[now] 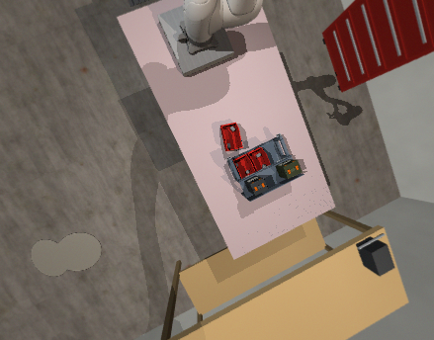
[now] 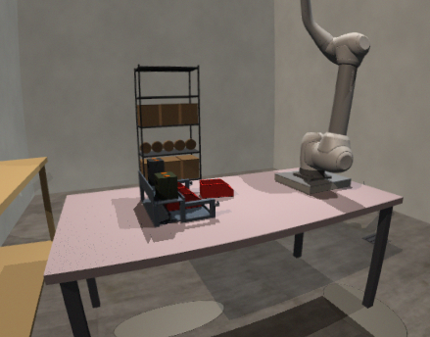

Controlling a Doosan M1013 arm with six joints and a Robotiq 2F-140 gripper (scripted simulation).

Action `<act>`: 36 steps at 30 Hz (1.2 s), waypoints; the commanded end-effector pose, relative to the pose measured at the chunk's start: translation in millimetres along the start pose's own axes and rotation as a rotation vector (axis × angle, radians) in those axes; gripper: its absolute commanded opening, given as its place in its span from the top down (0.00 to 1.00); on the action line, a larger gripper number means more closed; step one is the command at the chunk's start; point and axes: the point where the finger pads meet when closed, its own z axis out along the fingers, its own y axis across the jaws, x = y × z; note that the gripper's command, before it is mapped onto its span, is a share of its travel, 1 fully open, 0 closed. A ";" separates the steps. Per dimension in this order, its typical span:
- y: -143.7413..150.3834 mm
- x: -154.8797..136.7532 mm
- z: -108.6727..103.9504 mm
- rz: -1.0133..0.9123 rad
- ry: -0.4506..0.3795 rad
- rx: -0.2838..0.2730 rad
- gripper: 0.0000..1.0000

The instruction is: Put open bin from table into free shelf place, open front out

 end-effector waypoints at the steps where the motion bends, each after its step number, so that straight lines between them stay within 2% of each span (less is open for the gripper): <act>1: 4.6 1.7 -1.9 -0.001 0.000 -0.014 0.00; 16: 69.8 30.0 -54.8 -0.009 0.017 -0.247 0.00; 18: 69.8 30.0 -54.8 -0.009 0.017 -0.247 0.00; 33: 126.0 66.2 -128.1 -0.021 0.047 -0.491 0.00; 36: 129.2 68.9 -133.6 -0.022 0.049 -0.507 0.00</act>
